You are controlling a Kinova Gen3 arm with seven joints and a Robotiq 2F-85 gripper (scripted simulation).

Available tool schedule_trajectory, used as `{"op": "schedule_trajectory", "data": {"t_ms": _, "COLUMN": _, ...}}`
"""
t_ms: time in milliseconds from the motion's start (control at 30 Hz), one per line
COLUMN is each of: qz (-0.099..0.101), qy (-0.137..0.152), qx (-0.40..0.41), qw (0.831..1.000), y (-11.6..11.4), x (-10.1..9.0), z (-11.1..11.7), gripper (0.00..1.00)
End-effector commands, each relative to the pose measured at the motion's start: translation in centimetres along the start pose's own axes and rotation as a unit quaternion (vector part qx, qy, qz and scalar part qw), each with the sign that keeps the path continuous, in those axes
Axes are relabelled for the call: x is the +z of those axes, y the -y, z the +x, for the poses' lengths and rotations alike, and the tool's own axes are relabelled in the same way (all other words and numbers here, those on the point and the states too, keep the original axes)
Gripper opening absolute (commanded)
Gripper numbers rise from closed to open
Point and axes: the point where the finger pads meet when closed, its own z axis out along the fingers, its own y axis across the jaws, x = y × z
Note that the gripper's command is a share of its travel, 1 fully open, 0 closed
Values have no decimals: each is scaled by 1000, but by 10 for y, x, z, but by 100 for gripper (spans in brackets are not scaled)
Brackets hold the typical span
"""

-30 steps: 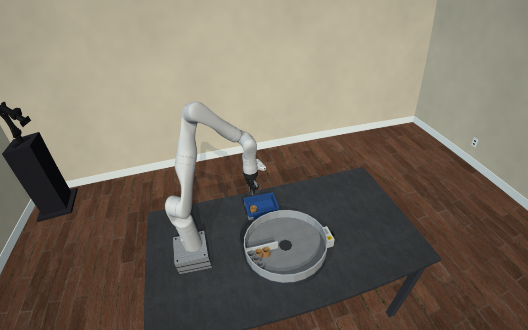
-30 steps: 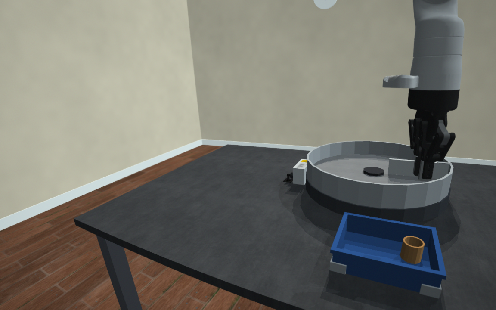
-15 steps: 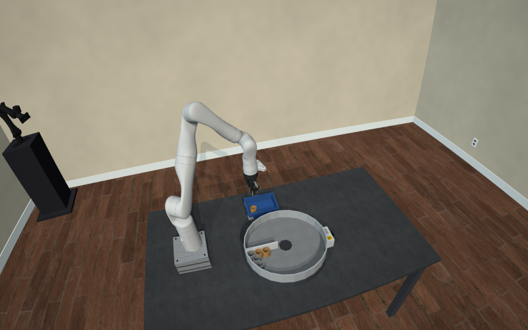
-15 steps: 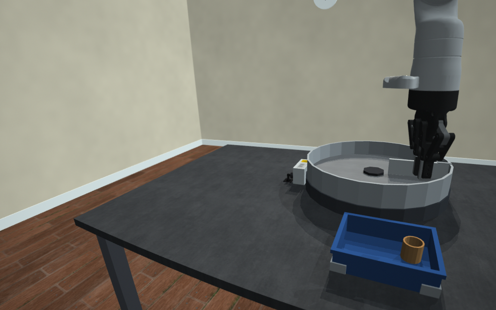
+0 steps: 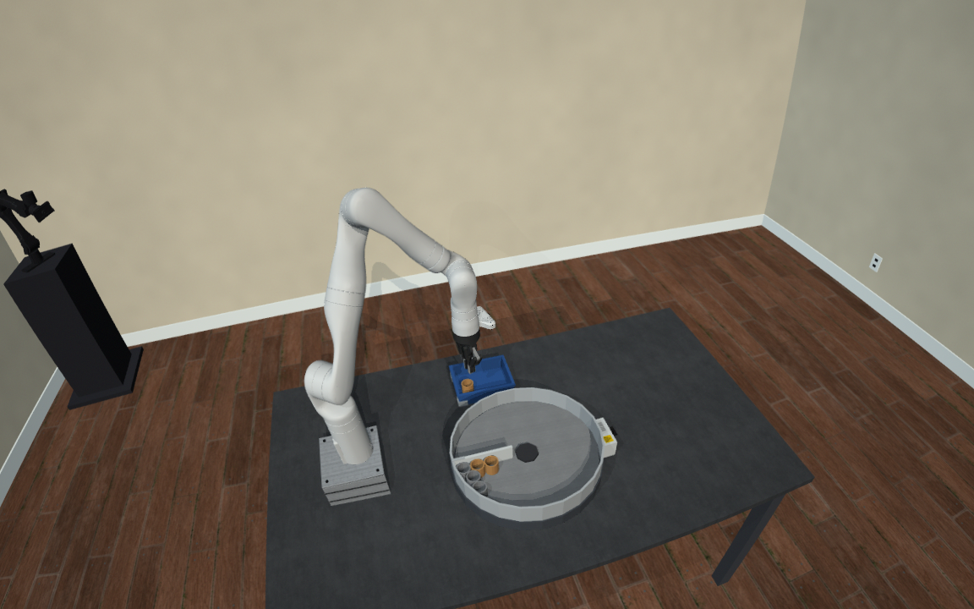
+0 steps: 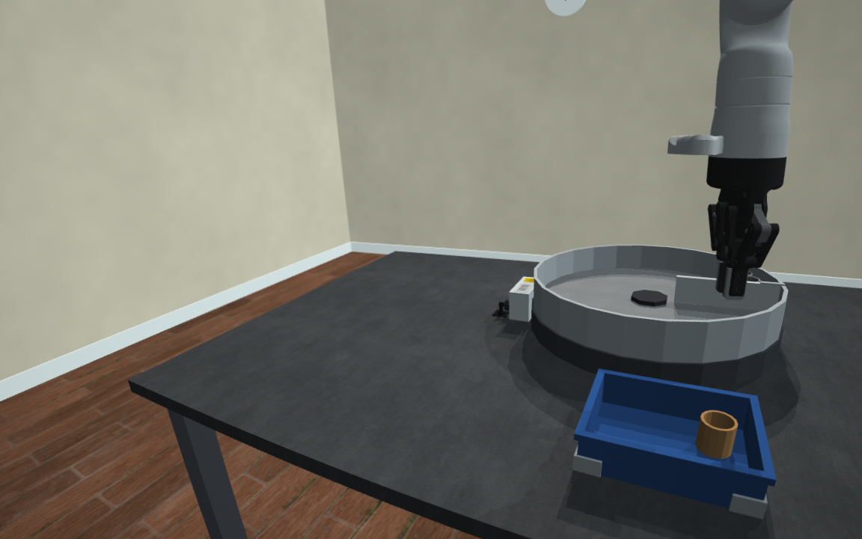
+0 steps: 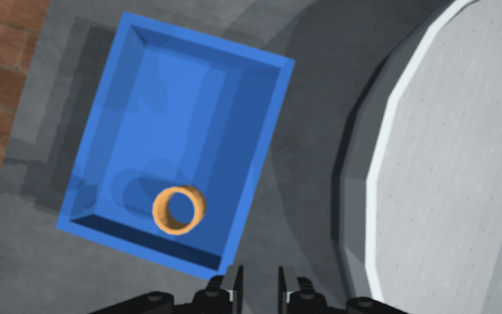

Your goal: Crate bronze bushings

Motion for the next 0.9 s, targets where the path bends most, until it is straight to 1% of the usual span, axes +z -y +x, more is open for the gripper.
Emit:
{"op": "schedule_trajectory", "data": {"t_ms": 0, "qz": 0, "qy": -1, "qx": 0, "qw": 1000, "y": -11, "x": 1, "z": -3, "gripper": 18}}
{"op": "schedule_trajectory", "data": {"t_ms": 133, "qz": 0, "qy": -1, "qx": 0, "qw": 1000, "y": -57, "x": 5, "z": -17, "gripper": 18}}
{"op": "schedule_trajectory", "data": {"t_ms": 533, "qz": 0, "qy": -1, "qx": 0, "qw": 1000, "y": -57, "x": 5, "z": -17, "gripper": 18}}
{"op": "schedule_trajectory", "data": {"t_ms": 700, "qz": 0, "qy": -1, "qx": -1, "qw": 1000, "y": -113, "x": 10, "z": -35, "gripper": 18}}
{"op": "schedule_trajectory", "data": {"t_ms": 867, "qz": 0, "qy": -1, "qx": -1, "qw": 1000, "y": -113, "x": 10, "z": -35, "gripper": 18}}
